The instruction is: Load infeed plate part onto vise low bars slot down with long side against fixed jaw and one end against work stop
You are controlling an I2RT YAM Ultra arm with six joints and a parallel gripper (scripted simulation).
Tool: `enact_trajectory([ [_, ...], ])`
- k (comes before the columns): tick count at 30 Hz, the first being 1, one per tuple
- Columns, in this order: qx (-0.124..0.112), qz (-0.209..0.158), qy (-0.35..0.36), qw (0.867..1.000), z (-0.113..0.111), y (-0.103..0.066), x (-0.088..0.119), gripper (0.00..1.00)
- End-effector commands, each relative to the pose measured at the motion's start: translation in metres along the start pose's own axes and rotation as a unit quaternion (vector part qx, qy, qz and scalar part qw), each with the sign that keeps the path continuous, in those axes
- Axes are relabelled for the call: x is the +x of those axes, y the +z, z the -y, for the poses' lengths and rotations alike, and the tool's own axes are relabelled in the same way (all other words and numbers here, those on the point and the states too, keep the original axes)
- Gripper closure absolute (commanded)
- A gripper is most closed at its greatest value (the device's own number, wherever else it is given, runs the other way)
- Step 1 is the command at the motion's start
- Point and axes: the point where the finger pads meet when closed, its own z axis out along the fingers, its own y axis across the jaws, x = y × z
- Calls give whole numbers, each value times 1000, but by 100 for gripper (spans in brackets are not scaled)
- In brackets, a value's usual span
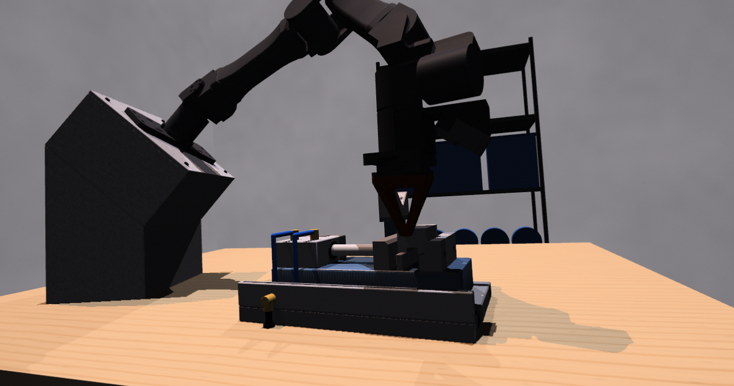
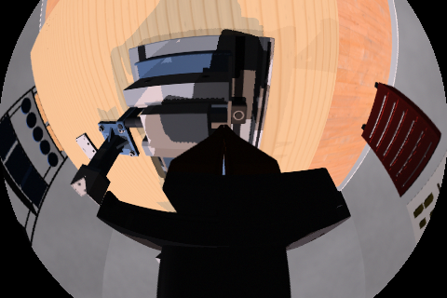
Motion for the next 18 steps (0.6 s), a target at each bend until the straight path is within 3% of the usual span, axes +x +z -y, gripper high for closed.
enact_trajectory([
  [1,10,24,-6,1000,3,-11,-17,100],
  [18,11,33,-11,999,-3,-20,-23,100],
])
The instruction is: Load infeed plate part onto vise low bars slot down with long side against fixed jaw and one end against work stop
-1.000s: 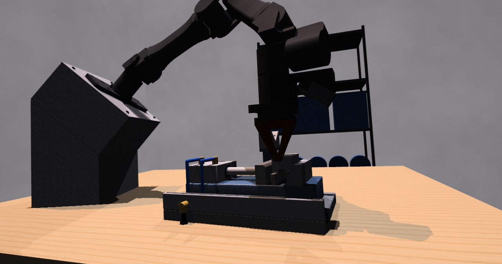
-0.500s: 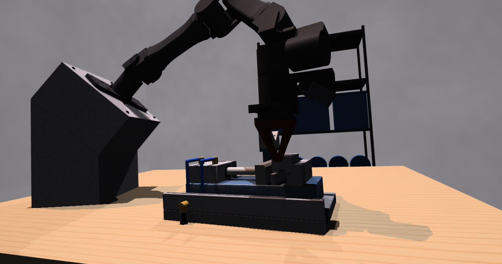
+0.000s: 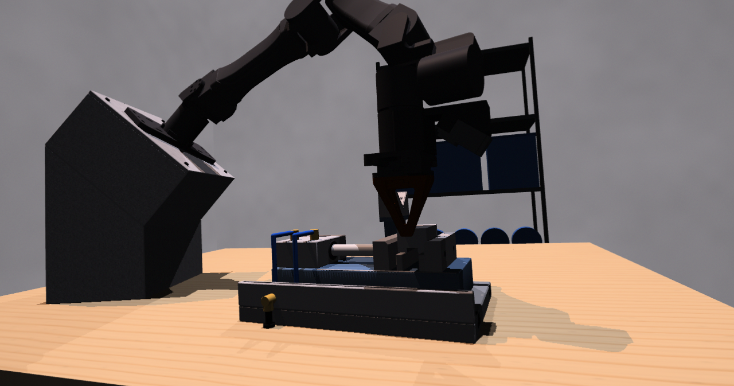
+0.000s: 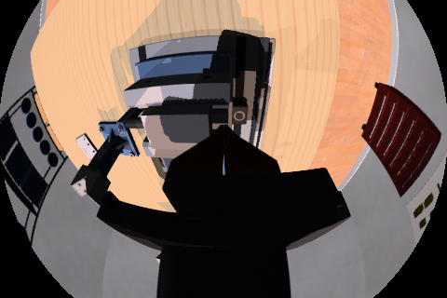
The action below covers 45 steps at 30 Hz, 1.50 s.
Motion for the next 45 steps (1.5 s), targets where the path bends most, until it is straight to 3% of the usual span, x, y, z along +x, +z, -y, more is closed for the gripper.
enact_trajectory([
  [1,11,33,-11,999,-2,-20,-22,100],
  [18,9,16,-1,1000,-3,-12,-7,100],
  [27,11,23,-4,1000,-6,-16,-14,100],
  [45,1,13,-2,1000,-16,-11,-7,100],
])
